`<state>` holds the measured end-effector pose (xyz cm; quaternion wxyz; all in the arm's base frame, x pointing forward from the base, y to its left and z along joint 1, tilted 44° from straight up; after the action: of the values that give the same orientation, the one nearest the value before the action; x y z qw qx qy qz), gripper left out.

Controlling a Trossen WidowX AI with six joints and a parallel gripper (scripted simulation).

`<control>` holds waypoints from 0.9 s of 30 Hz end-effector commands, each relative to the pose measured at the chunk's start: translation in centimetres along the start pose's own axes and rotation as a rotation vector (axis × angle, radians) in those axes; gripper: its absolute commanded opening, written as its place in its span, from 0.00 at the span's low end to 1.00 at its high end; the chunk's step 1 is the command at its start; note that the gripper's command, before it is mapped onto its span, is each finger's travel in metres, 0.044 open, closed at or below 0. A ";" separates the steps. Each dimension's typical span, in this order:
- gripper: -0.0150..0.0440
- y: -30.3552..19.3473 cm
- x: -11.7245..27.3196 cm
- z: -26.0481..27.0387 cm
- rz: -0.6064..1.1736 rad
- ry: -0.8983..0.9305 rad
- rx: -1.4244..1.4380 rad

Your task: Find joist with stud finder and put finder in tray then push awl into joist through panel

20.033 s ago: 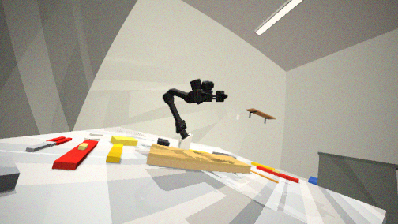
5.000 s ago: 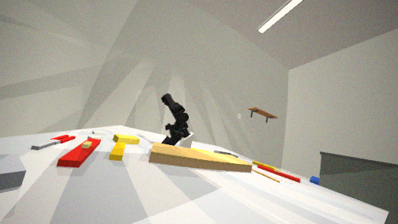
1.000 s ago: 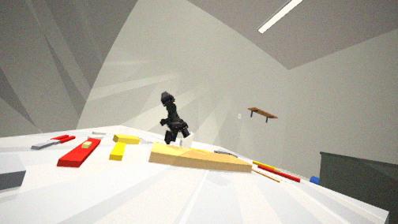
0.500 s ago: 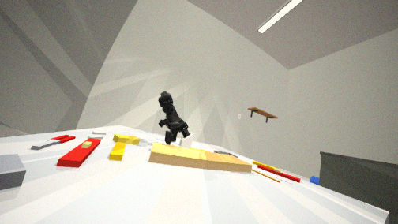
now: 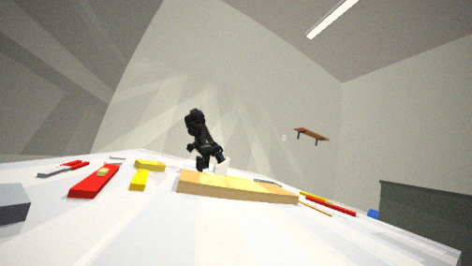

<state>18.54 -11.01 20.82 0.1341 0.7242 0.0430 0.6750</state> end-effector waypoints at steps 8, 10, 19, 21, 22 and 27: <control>0.25 0.7 0.1 0.1 0.070 0.001 0.009; 0.25 0.8 0.0 0.1 0.083 0.000 0.009; 0.25 1.5 0.0 0.0 0.144 0.002 0.009; 0.25 1.7 0.0 0.0 0.157 0.003 0.009; 0.25 1.8 0.0 0.0 0.164 0.004 0.009; 0.25 2.0 0.0 0.0 0.184 0.005 0.009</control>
<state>18.29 -12.92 21.18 0.0776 0.7255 -0.0158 0.6836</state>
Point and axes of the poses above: the point midway between the two fingers, 35 mm back from their tips, its own x axis back along the fingers, its own z axis across the jaws, y = z × x, the point moved 9 cm from there along x, back along the fingers
